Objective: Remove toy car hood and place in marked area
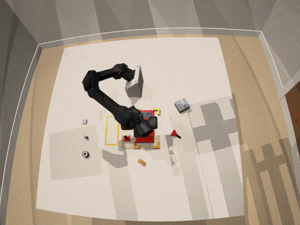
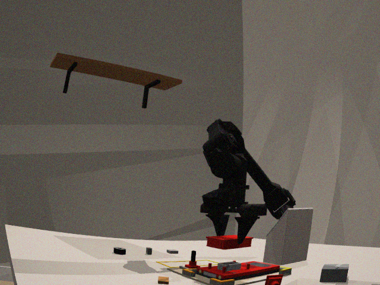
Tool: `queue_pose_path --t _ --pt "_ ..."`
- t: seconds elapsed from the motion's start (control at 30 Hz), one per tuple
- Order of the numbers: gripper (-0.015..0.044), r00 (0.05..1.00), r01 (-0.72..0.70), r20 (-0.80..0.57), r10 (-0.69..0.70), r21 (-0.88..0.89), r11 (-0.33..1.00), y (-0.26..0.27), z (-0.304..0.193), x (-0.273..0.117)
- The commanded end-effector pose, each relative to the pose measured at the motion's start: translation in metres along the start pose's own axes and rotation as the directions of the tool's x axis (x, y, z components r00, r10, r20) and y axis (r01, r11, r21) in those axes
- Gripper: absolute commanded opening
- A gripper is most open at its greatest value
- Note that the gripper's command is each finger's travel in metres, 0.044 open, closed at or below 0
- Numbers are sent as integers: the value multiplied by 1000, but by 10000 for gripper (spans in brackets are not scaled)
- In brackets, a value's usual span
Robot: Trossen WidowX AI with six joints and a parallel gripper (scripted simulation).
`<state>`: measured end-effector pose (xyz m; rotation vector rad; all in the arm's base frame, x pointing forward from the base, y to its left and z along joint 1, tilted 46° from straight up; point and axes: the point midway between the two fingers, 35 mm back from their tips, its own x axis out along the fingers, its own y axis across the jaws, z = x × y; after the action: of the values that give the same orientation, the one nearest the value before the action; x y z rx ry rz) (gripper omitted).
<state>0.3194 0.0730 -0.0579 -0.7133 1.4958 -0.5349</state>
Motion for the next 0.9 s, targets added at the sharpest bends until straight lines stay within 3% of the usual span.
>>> queue_pose_path --t 0.0,0.87 --pt "0 1000 -3 11 3 10 1000 -23 5 -5" --pt "0 1000 -2 15 2 17 1000 -170 -17 -11"
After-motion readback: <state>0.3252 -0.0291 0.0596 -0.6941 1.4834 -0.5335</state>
